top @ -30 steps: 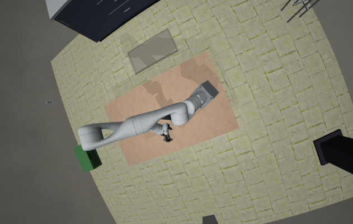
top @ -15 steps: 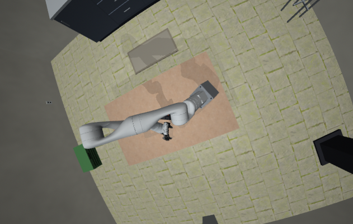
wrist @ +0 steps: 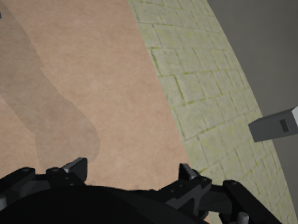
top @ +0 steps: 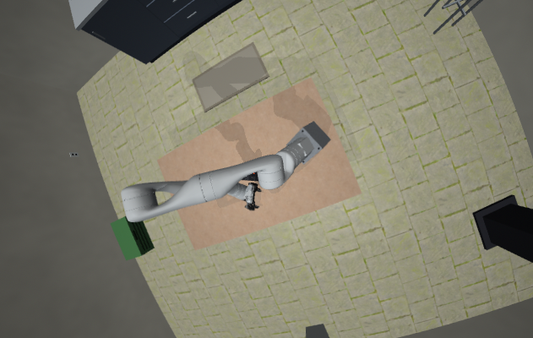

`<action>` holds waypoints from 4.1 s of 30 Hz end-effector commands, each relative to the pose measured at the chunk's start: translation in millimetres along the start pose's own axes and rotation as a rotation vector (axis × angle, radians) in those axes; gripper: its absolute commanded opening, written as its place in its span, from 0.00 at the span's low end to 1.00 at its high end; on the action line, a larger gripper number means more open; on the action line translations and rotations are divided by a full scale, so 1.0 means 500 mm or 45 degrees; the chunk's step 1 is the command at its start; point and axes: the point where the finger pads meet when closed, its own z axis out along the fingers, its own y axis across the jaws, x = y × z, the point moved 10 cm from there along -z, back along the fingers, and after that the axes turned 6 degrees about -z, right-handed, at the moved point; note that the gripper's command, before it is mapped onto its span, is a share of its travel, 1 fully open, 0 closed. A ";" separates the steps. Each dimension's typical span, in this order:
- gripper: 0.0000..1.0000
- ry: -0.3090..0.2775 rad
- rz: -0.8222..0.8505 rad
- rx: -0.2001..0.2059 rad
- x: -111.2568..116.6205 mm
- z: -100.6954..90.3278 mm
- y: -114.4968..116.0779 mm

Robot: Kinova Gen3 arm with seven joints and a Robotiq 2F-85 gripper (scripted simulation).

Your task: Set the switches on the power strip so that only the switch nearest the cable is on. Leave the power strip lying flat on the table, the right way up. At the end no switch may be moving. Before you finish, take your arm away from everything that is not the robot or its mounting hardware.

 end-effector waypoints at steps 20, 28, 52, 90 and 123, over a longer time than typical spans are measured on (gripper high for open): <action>1.00 -0.014 0.194 0.033 -0.009 0.011 -0.033; 1.00 -0.029 0.317 0.058 -0.015 0.017 -0.056; 1.00 -0.059 0.498 0.099 -0.024 0.023 -0.090; 1.00 -0.166 0.883 0.199 -0.049 0.029 -0.170; 1.00 -0.291 1.147 0.271 -0.074 0.021 -0.229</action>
